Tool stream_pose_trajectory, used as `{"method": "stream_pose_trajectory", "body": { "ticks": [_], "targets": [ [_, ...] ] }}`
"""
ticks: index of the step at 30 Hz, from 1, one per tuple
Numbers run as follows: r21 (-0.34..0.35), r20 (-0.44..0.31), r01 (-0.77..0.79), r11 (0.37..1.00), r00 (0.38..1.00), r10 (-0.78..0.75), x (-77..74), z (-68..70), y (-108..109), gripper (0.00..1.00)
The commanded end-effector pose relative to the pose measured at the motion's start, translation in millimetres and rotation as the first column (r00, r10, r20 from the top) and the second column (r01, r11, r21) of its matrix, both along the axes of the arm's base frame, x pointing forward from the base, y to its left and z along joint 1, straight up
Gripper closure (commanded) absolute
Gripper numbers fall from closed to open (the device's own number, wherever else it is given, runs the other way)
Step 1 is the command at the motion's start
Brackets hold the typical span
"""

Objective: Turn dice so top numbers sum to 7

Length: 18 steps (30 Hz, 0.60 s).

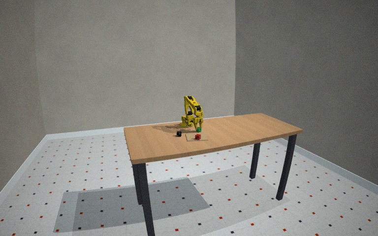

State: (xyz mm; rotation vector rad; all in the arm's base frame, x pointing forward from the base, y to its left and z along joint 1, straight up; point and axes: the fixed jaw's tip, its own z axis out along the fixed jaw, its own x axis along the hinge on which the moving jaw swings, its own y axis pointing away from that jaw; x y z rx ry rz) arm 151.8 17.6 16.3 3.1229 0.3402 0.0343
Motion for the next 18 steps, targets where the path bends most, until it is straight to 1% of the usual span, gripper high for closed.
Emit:
{"method": "stream_pose_trajectory", "body": {
  "ticks": [1, 9, 18],
  "targets": [
    [0.003, 0.014, -0.001, 1.000, 1.000, 0.001, 2.3, 0.8, -1.1, 0.83],
    [0.003, 0.014, -0.001, 1.000, 1.000, 0.001, 2.3, 0.8, -1.1, 0.81],
    [0.003, 0.014, -0.001, 1.000, 1.000, 0.001, 2.3, 0.8, -1.1, 0.74]
  ]
}}
